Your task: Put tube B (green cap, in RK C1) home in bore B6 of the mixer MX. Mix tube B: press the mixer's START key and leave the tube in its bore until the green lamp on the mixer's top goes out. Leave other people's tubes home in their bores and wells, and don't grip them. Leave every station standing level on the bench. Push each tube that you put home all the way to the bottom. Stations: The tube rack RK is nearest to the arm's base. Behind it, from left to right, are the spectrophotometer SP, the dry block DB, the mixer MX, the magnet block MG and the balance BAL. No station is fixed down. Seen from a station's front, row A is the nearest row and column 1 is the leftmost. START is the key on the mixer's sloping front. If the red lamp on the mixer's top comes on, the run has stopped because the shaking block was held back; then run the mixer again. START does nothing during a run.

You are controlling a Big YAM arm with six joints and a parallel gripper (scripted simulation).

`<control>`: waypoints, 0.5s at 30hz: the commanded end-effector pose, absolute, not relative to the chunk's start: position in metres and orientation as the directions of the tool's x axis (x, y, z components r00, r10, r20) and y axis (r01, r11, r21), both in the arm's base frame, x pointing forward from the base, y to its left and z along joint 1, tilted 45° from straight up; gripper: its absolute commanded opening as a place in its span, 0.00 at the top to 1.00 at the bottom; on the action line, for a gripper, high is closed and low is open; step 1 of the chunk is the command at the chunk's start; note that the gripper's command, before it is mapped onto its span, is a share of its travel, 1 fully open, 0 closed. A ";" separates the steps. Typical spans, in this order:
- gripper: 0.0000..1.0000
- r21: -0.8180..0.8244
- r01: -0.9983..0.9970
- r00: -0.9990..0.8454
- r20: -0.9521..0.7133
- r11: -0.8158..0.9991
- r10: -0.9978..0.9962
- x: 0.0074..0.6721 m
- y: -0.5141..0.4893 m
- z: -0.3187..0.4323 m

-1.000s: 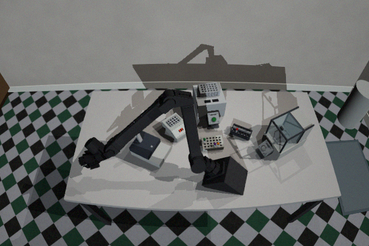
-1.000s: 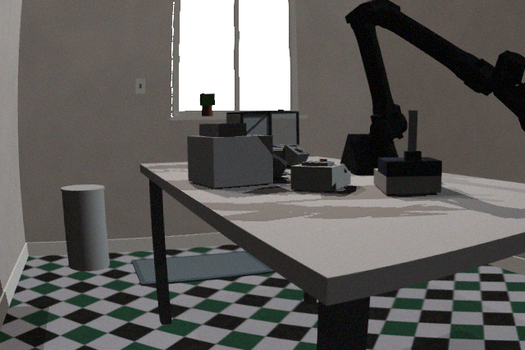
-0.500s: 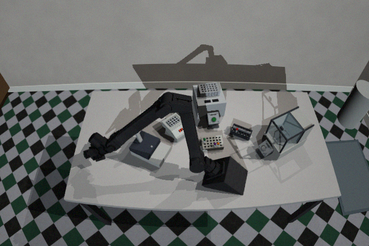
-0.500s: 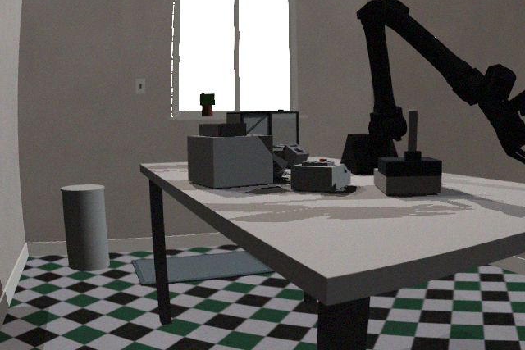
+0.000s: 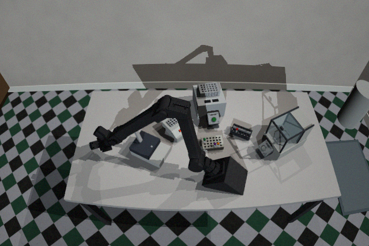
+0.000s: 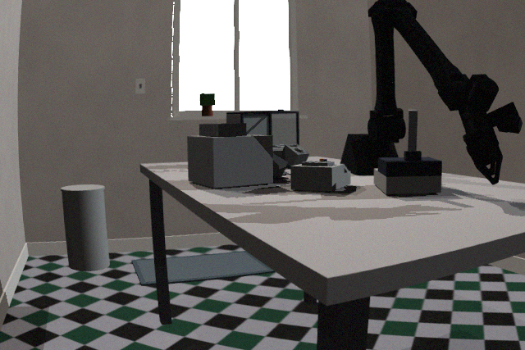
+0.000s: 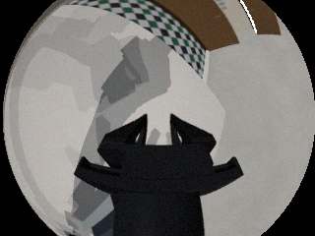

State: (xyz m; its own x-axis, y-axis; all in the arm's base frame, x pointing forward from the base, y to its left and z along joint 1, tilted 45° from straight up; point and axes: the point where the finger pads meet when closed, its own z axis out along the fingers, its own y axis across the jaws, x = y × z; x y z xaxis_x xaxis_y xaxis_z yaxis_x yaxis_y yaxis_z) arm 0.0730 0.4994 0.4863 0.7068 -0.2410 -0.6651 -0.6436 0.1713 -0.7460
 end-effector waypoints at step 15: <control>0.64 -0.708 -0.667 0.575 -0.687 0.231 -0.444 0.198 0.479 0.443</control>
